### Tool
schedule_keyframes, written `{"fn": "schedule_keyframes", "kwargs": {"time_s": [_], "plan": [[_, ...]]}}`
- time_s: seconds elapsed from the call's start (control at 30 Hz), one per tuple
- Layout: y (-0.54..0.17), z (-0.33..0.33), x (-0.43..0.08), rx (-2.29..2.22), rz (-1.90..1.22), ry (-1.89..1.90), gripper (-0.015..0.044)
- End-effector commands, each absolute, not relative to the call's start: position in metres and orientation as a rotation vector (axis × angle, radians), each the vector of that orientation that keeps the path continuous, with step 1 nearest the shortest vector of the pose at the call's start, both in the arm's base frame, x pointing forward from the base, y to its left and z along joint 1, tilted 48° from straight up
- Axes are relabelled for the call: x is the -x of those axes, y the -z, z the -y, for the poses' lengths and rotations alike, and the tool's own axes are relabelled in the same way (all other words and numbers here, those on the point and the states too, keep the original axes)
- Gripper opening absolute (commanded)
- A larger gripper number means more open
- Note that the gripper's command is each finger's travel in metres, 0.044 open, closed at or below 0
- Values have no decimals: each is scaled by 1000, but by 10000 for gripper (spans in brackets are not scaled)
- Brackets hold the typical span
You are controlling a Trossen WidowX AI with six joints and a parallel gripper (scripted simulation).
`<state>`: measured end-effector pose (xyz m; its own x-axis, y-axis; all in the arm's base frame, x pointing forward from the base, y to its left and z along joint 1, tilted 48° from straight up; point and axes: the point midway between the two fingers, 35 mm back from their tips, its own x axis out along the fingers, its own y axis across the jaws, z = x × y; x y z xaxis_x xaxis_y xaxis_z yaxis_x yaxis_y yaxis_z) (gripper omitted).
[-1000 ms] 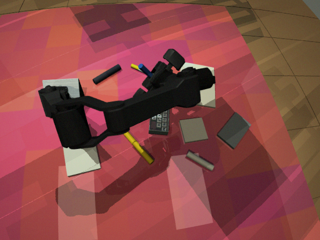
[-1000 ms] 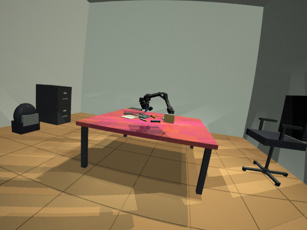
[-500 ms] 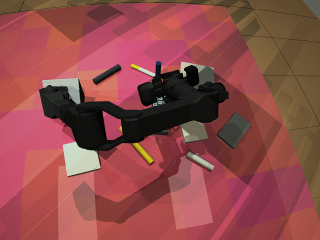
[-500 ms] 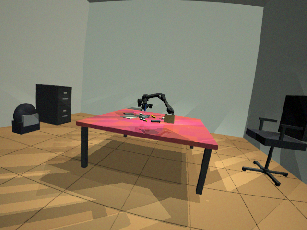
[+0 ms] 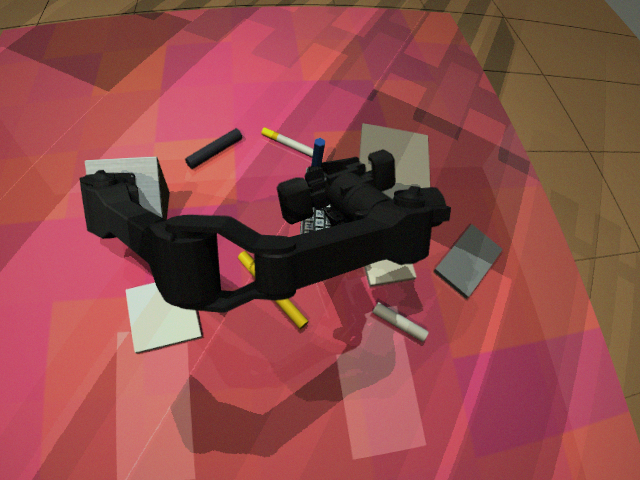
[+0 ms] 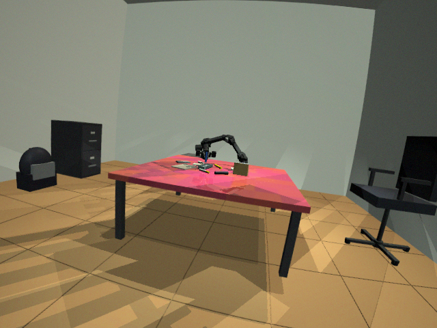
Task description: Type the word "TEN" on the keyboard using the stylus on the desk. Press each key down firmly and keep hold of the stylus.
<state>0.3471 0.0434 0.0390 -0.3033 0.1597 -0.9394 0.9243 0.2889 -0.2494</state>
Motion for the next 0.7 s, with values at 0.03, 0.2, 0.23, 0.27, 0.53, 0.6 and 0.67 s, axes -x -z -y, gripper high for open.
{"fn": "schedule_keyframes", "kwargs": {"time_s": [0.03,0.2,0.23,0.27,0.53,0.6,0.67], "plan": [[-35,-43,-345,-987,-1694,1099,0],[-32,-42,-346,-987,-1693,1099,81],[-32,-42,-346,-987,-1693,1099,81],[-32,-41,-346,-987,-1693,1099,81],[-30,-40,-347,-987,-1693,1099,81],[-30,-40,-347,-987,-1693,1099,81],[-30,-40,-347,-987,-1693,1099,81]]}}
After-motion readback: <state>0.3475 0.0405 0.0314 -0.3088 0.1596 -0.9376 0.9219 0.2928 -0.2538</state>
